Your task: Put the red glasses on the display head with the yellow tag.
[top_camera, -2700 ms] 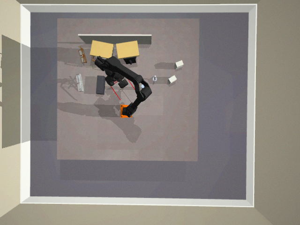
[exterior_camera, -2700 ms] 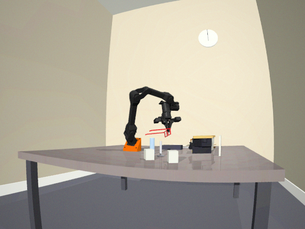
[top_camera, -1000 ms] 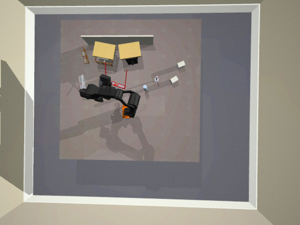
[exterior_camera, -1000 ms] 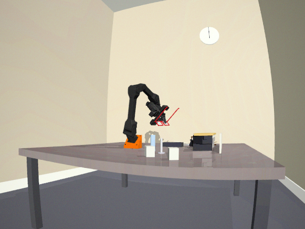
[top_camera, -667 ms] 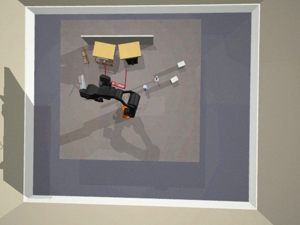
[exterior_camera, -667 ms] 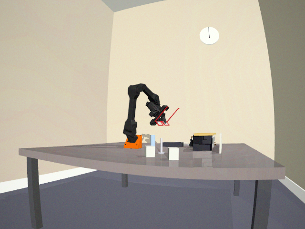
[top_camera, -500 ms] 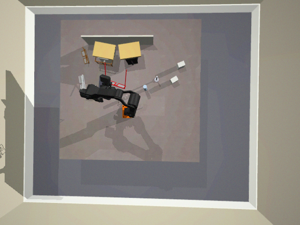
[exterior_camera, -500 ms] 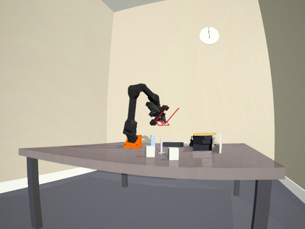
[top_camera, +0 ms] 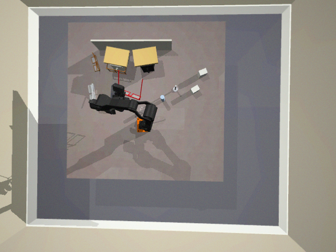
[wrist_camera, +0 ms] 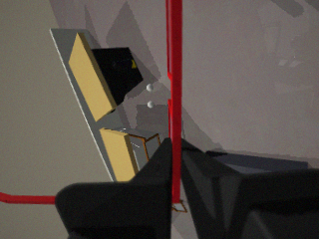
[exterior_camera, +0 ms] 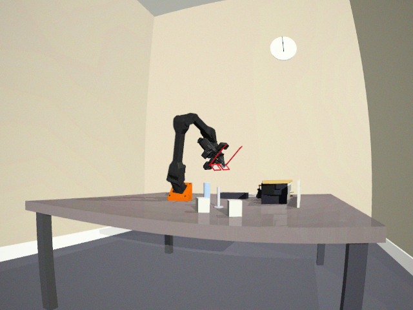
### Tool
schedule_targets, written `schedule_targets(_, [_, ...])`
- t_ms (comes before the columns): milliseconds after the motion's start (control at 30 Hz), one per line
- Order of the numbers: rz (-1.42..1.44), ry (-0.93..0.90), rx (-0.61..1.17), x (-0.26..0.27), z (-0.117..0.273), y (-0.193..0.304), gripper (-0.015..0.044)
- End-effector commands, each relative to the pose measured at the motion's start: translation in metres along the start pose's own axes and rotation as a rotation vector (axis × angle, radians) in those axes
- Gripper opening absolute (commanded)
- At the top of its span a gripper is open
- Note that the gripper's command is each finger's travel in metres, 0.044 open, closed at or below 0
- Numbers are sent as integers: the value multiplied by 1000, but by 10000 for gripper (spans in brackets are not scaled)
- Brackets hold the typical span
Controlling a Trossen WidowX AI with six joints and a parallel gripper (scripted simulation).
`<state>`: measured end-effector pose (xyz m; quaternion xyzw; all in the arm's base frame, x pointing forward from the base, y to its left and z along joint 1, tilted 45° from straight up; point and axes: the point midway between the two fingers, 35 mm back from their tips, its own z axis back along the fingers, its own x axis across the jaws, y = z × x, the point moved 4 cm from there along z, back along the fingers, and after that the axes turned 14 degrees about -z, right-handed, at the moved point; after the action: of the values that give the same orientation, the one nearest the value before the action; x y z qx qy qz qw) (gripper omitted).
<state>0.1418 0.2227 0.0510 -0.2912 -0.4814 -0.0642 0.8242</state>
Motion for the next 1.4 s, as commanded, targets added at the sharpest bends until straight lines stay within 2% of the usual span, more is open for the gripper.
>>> schedule_targets(0, [-100, 13, -10, 2, -2, -1, 0])
schedule_targets(733, [-945, 69, -133, 18, -19, -7, 0])
schedule_targets(1367, [-1673, 42, -280, 31, -34, -15, 0])
